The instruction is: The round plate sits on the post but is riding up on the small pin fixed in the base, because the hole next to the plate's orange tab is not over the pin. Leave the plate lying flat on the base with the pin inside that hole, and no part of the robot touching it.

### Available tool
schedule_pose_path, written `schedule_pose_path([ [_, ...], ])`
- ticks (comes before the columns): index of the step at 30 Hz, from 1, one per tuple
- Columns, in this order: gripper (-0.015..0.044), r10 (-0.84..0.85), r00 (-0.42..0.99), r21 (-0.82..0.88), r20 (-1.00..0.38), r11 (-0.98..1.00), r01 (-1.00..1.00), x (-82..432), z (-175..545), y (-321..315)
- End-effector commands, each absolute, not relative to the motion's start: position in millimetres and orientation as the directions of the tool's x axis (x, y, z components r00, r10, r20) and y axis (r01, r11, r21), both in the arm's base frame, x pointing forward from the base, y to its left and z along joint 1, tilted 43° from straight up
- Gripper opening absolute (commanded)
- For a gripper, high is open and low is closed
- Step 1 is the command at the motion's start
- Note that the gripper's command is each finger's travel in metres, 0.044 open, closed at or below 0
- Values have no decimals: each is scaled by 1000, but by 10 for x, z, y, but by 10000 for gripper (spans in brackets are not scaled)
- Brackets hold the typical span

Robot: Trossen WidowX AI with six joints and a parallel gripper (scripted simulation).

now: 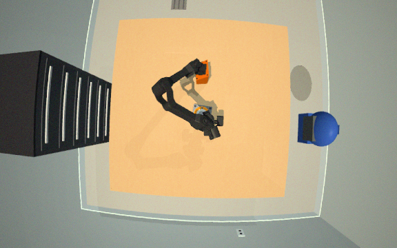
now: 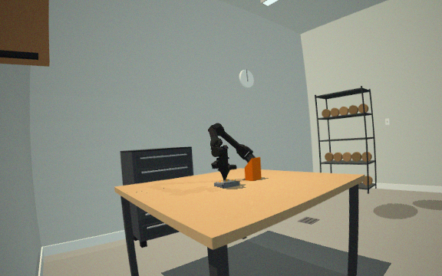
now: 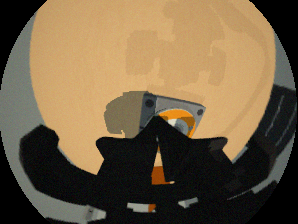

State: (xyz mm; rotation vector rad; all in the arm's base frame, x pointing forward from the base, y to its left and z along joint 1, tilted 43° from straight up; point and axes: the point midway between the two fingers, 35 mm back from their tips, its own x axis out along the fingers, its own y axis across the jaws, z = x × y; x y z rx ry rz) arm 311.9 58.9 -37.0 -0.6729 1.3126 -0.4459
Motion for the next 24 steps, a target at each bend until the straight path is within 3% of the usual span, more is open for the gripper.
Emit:
schedule_pose_path([
  [1, 0, -653, 202, -677, -729, 732, -77, 3046, -419, 590],
  [24, 0, -653, 201, -677, -730, 732, -77, 2910, -486, 637],
])
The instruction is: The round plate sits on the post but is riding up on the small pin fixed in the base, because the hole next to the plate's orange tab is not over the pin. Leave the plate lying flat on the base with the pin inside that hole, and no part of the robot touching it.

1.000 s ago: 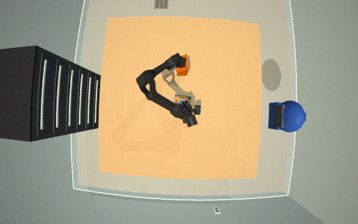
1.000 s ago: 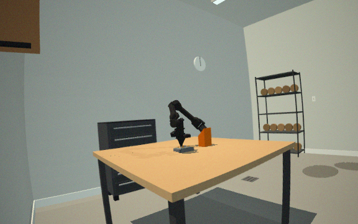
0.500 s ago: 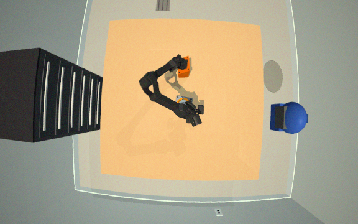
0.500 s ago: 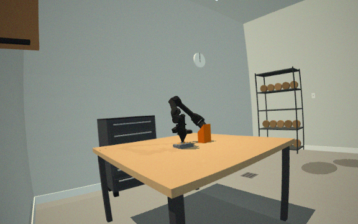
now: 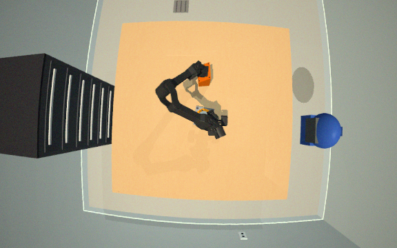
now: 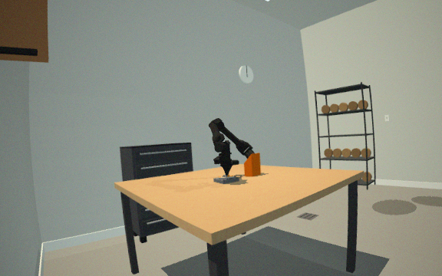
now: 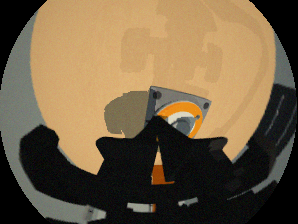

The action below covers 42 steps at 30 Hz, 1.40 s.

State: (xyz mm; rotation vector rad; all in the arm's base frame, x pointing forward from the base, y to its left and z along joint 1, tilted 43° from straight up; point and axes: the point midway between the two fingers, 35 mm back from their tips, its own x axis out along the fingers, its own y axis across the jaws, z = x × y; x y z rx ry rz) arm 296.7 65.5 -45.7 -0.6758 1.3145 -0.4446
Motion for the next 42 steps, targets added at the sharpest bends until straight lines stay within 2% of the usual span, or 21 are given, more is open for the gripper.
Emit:
schedule_pose_path([
  [1, 0, -653, 201, -677, -730, 732, -77, 2906, -489, 637],
  [12, 0, -653, 201, -676, -730, 732, -77, 2867, -510, 639],
  [21, 0, -651, 201, -675, -732, 734, -78, 2749, -196, 908],
  [42, 0, -656, 199, -680, -728, 728, -88, 2764, -264, 854],
])
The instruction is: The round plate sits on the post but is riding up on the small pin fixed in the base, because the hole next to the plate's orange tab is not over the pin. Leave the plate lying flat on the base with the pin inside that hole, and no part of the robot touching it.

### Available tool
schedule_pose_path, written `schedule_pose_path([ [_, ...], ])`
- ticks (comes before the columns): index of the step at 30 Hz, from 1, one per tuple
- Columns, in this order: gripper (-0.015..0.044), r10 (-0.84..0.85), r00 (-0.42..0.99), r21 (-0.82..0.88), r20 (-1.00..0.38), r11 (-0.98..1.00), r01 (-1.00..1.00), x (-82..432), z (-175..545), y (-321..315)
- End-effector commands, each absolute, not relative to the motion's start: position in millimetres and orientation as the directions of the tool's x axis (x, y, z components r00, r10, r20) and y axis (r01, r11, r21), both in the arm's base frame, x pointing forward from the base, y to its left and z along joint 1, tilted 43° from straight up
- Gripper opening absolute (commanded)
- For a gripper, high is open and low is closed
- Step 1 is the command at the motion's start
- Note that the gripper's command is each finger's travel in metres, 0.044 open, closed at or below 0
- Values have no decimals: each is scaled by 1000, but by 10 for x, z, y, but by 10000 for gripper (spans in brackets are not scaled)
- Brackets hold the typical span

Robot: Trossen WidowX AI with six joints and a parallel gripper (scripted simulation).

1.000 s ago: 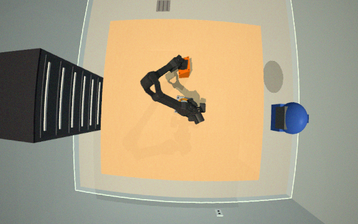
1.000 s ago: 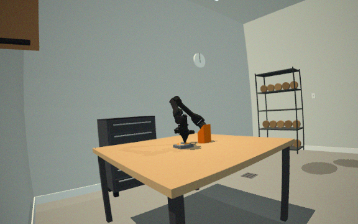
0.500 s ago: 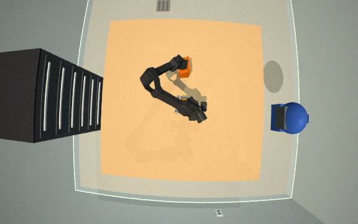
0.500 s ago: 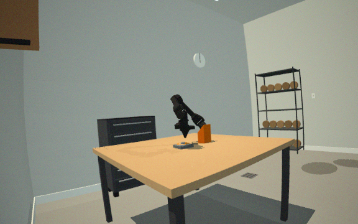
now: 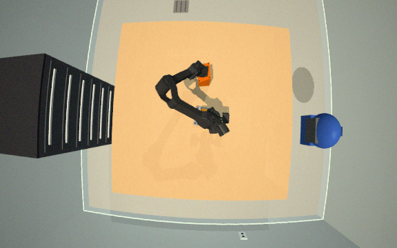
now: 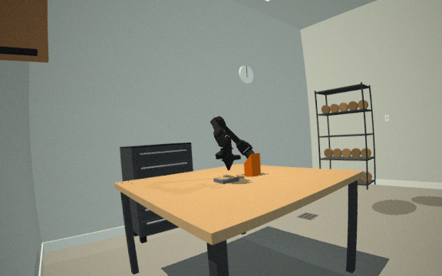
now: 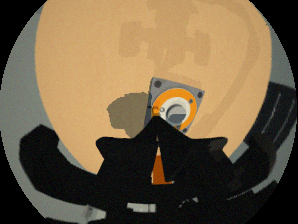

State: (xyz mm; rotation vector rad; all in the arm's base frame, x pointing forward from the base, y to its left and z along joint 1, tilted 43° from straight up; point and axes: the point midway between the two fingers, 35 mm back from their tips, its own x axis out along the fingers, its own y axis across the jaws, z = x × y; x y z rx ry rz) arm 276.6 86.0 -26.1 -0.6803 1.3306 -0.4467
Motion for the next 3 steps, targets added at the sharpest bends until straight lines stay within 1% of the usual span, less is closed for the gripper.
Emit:
schedule_pose_path([
  [1, 0, -656, 199, -680, -728, 728, -88, 2764, -264, 854],
  [3, 0, -656, 199, -680, -728, 728, -88, 2764, -264, 854],
])
